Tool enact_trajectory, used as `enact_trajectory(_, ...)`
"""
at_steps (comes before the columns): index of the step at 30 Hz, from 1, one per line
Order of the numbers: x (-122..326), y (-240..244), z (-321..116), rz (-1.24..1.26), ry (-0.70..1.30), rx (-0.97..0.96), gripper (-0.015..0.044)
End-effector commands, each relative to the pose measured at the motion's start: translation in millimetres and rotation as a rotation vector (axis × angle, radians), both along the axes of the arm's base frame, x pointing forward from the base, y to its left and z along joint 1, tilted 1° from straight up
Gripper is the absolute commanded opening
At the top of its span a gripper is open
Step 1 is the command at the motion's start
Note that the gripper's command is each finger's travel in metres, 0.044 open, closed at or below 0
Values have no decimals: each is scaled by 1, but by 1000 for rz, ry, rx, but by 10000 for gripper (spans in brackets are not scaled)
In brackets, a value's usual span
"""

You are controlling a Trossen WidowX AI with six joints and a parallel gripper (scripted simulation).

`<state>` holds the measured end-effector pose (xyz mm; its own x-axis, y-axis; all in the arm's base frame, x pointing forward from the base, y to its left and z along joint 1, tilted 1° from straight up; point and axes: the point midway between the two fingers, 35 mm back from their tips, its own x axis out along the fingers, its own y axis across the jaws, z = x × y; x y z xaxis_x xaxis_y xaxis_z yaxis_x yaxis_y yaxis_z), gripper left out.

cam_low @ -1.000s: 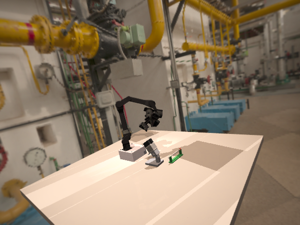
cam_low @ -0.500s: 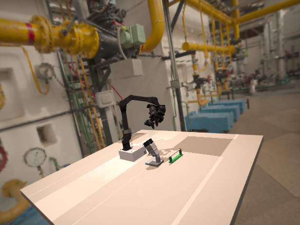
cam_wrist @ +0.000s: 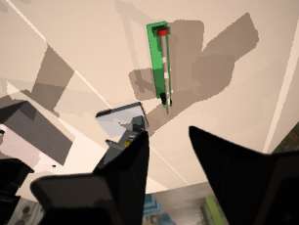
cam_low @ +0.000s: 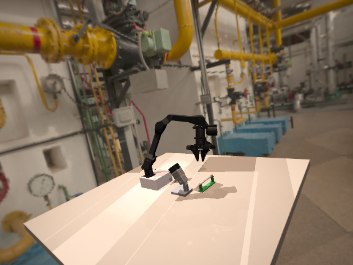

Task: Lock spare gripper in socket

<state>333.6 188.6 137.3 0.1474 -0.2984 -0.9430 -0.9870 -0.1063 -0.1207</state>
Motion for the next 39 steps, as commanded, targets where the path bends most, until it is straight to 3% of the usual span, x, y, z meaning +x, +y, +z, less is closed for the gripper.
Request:
enact_trajectory(1,31,-6,-15,34,82,85,180)
enact_trajectory(13,30,-13,-18,34,82,85,180)
enact_trajectory(24,33,-6,-83,34,82,85,180)
enact_trajectory(39,32,-5,-106,34,82,85,180)
